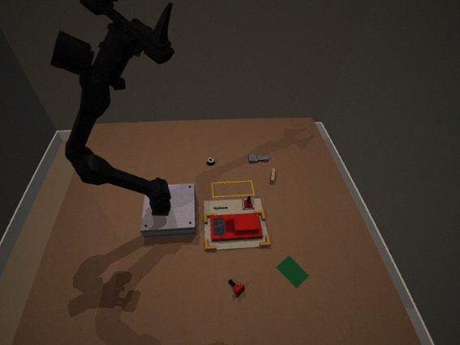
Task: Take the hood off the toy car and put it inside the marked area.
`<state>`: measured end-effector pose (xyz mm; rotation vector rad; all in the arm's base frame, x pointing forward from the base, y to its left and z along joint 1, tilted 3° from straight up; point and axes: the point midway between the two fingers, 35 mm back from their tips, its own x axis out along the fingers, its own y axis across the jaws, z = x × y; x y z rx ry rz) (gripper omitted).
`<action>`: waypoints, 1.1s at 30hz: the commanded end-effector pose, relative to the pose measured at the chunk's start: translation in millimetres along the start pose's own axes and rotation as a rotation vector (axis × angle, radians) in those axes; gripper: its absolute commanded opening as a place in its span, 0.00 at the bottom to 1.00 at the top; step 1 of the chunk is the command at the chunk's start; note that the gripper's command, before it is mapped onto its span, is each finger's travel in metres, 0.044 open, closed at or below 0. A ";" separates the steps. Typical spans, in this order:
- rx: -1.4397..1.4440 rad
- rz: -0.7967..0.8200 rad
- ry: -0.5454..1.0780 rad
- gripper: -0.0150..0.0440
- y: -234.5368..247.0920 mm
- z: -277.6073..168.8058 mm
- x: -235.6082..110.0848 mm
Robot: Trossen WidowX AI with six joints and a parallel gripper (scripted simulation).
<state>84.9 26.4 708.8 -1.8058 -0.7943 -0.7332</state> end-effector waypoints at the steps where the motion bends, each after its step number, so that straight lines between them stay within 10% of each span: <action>1: 0.067 0.111 -0.037 1.00 40.0 20.8 14.2; 33: 0.642 0.938 0.020 1.00 320.2 126.9 -0.5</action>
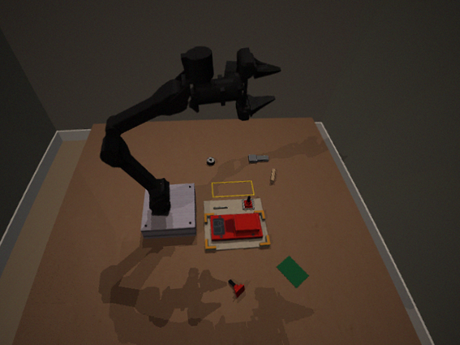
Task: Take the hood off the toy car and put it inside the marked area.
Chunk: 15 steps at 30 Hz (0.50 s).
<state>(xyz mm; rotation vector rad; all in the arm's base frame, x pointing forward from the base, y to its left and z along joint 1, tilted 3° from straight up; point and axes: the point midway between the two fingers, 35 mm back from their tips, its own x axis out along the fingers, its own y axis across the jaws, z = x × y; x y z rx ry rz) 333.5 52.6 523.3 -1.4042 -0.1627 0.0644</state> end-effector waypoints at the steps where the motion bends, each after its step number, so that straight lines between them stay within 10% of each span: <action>1: 0.094 0.118 0.041 1.00 38.0 -11.8 21.0; 15: 0.421 0.486 0.280 1.00 168.7 -58.3 58.0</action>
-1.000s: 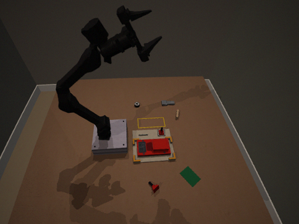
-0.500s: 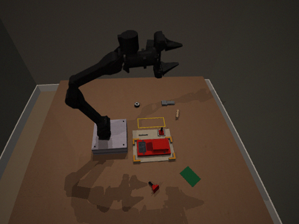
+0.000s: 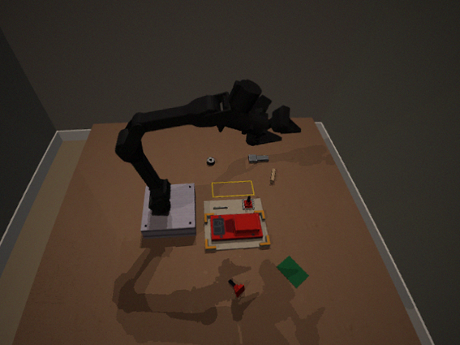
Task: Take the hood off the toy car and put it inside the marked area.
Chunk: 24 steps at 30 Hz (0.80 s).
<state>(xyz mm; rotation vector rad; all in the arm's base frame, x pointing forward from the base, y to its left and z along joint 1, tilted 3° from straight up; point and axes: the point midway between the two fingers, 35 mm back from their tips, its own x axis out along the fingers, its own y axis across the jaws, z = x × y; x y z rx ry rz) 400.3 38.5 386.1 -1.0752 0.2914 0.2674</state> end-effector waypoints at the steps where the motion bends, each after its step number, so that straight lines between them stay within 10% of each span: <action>1: 0.112 0.104 0.095 1.00 28.8 -26.1 24.4; 24: 0.734 0.531 0.813 1.00 201.7 -170.6 66.5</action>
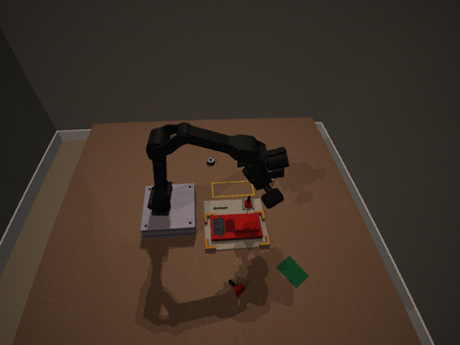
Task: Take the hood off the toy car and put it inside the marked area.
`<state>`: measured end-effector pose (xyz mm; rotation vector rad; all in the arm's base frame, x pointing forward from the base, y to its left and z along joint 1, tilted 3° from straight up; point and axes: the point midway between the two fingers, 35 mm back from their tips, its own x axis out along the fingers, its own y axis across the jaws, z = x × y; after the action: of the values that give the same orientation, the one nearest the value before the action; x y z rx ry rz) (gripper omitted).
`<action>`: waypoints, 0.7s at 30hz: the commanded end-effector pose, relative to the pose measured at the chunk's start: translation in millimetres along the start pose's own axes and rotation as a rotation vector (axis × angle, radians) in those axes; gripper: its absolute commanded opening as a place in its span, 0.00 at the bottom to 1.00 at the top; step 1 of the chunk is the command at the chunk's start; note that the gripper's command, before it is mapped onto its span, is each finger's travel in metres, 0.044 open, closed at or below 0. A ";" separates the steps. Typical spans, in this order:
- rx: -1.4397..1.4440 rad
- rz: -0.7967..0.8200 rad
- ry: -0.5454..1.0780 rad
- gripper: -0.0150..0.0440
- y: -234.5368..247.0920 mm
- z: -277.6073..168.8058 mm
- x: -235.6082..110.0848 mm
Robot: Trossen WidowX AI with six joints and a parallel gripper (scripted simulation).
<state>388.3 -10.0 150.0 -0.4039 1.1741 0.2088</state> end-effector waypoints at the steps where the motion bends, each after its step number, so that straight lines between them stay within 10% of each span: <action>1: 0.138 0.046 0.158 1.00 5.9 -33.0 27.6; 21: 0.312 0.085 0.364 1.00 14.0 -77.1 56.5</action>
<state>339.3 -31.0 71.9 -0.1200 1.5530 0.0288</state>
